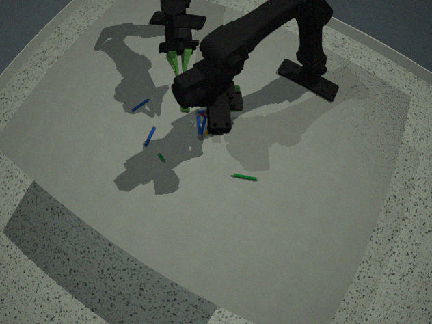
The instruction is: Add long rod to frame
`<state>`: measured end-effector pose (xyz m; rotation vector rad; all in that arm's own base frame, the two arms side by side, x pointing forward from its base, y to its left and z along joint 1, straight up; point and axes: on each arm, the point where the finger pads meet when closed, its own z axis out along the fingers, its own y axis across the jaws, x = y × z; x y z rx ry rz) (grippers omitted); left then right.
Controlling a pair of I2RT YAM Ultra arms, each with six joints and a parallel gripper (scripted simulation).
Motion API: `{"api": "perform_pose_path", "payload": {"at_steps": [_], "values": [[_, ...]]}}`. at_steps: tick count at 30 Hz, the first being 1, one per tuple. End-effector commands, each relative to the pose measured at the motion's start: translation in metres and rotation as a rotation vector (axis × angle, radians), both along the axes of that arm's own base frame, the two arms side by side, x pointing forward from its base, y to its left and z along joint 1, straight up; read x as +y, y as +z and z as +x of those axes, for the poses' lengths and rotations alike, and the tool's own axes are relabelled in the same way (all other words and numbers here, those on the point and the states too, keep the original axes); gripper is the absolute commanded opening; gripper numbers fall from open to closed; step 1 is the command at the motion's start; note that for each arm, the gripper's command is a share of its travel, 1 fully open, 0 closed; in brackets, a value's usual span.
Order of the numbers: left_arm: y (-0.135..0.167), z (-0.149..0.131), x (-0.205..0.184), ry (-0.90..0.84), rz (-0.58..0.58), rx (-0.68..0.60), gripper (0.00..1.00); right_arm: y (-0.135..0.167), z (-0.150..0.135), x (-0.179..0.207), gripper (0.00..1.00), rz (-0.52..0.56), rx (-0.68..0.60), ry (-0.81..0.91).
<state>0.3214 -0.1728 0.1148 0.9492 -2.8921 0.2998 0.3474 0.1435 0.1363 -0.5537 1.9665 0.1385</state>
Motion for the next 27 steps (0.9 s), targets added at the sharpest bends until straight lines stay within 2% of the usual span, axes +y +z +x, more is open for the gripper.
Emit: {"api": "perform_pose_path", "payload": {"at_steps": [1,10,12,13,18,27], "values": [[0.01,0.008,-0.005,-0.199,0.017,-0.205,1.0,0.044,0.006,-0.016,0.15,0.044,-0.057,-0.05],[0.011,0.001,-0.018,-0.536,0.079,-0.444,1.0,0.123,0.015,-0.058,0.15,0.125,-0.184,-0.173],[0.011,0.001,-0.018,-0.536,0.079,-0.444,1.0,0.123,0.015,-0.058,0.15,0.125,-0.184,-0.173],[0.012,0.003,-0.018,-0.577,0.09,-0.484,1.0,0.13,0.015,-0.063,0.15,0.134,-0.192,-0.186],[0.012,-0.005,-0.027,-0.786,0.127,-0.624,1.0,0.187,0.021,-0.095,0.15,0.187,-0.291,-0.281],[0.01,-0.016,-0.035,-1.079,0.17,-0.824,1.0,0.255,0.033,-0.136,0.15,0.247,-0.397,-0.404]]}}
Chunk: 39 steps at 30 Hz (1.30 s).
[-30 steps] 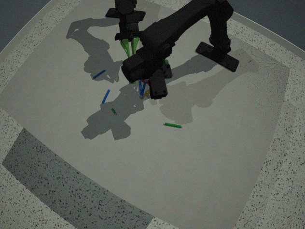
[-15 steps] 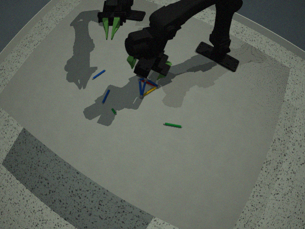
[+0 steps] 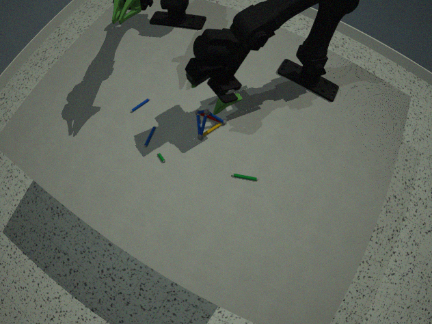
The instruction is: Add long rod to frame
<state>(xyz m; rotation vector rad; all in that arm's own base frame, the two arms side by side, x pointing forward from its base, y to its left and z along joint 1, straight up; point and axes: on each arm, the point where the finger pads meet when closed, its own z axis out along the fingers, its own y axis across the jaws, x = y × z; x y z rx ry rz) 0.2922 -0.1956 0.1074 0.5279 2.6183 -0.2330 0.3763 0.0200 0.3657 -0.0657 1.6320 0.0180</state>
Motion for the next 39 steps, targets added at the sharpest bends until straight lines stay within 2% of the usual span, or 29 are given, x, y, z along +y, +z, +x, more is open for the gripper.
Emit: {"api": "perform_pose_path", "payload": {"at_steps": [1,8,23,27,29,34,36,39], "values": [[0.017,0.013,-0.012,-0.148,-0.03,-0.168,1.0,0.026,0.004,-0.013,0.15,0.031,-0.029,-0.038],[0.009,0.003,-0.008,-0.189,-0.009,-0.175,1.0,0.048,0.006,-0.021,0.15,0.031,-0.075,-0.059],[0.008,0.004,-0.008,-0.181,-0.01,-0.168,1.0,0.046,0.004,-0.019,0.15,0.03,-0.074,-0.053],[0.019,0.01,0.004,-0.155,0.004,-0.221,1.0,0.043,0.004,-0.021,0.15,0.03,-0.061,-0.058],[0.035,0.016,0.014,-0.127,0.0,-0.278,1.0,0.043,0.004,-0.021,0.15,0.03,-0.061,-0.058],[0.126,0.04,0.06,0.011,-0.073,-0.55,1.0,0.043,0.004,-0.021,0.15,0.03,-0.063,-0.058],[0.126,0.04,0.06,0.011,-0.073,-0.55,1.0,0.043,0.004,-0.021,0.15,0.03,-0.063,-0.058],[0.184,0.054,0.092,0.106,-0.13,-0.73,1.0,0.043,0.004,-0.021,0.15,0.03,-0.064,-0.058]]}}
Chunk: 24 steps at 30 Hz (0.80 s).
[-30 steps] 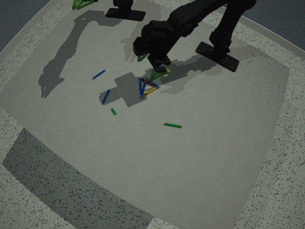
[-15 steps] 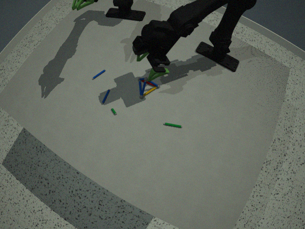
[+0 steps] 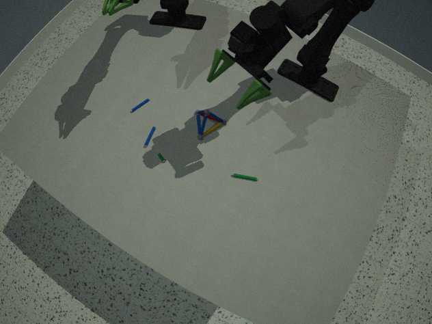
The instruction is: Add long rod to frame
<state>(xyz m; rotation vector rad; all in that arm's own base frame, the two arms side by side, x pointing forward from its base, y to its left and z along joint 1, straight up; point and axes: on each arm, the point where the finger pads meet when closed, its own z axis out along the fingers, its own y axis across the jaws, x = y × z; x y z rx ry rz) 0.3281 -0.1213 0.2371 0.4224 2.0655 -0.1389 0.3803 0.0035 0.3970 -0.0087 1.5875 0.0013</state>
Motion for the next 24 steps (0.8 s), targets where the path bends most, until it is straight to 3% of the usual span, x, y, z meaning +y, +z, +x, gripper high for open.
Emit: {"api": "perform_pose_path", "payload": {"at_steps": [1,4,11,24], "values": [[0.072,0.022,0.029,0.072,-0.082,-0.222,1.0,0.012,0.0,-0.005,0.15,0.005,-0.019,-0.012],[0.113,0.032,0.06,0.16,-0.129,-0.344,1.0,0.012,0.0,-0.005,0.15,0.005,-0.019,-0.012],[0.167,0.048,0.108,0.294,-0.173,-0.507,1.0,0.012,0.0,-0.005,0.15,0.005,-0.019,-0.012],[0.18,0.052,0.123,0.331,-0.172,-0.54,1.0,0.012,0.0,-0.005,0.15,0.005,-0.019,-0.012]]}}
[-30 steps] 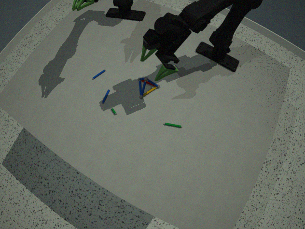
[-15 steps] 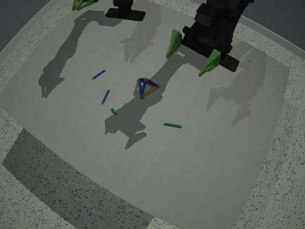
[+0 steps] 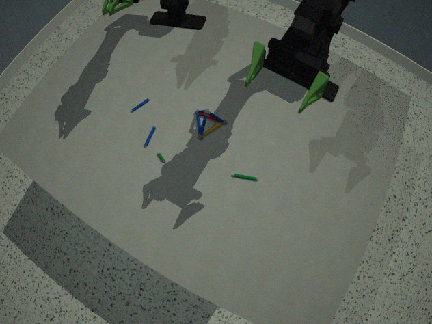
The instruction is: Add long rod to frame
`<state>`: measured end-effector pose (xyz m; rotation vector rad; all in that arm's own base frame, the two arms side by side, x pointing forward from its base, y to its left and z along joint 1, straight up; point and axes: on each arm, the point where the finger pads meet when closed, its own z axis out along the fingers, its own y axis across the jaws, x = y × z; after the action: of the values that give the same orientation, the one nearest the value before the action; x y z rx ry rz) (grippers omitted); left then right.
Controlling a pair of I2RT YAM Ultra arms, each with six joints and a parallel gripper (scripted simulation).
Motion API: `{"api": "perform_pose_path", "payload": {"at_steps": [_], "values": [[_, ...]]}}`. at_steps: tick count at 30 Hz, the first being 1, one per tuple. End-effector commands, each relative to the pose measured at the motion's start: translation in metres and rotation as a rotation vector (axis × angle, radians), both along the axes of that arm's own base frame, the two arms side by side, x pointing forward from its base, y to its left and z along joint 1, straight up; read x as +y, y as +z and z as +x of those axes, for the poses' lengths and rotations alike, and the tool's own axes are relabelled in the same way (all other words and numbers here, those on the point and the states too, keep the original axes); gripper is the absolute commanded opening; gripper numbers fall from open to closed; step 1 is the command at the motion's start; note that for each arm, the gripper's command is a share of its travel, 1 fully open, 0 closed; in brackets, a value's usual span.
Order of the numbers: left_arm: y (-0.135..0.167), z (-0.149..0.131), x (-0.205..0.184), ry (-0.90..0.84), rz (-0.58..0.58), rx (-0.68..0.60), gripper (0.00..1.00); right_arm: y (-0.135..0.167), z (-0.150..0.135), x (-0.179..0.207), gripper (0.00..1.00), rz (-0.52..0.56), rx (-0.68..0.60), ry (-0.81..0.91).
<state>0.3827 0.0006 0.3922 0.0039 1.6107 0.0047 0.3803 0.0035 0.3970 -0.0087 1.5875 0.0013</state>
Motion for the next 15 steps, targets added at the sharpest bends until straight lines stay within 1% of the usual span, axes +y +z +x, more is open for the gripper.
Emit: {"api": "perform_pose_path", "payload": {"at_steps": [1,9,10,15], "values": [[0.0252,-0.0029,0.0013,-0.001,-0.005,-0.064,1.0,0.0121,0.0002,-0.0047,0.15,0.005,-0.018,-0.012],[0.0252,-0.0029,0.0019,0.002,-0.005,-0.064,1.0,0.0148,0.0002,-0.0025,0.15,0.005,-0.029,-0.006],[0.0197,-0.0021,0.0004,-0.001,-0.005,-0.053,1.0,0.0148,0.0002,-0.0025,0.15,0.005,-0.029,-0.006],[0.0197,-0.0021,0.0004,-0.001,-0.005,-0.053,1.0,0.0148,0.0002,-0.0025,0.15,0.005,-0.029,-0.006]]}}
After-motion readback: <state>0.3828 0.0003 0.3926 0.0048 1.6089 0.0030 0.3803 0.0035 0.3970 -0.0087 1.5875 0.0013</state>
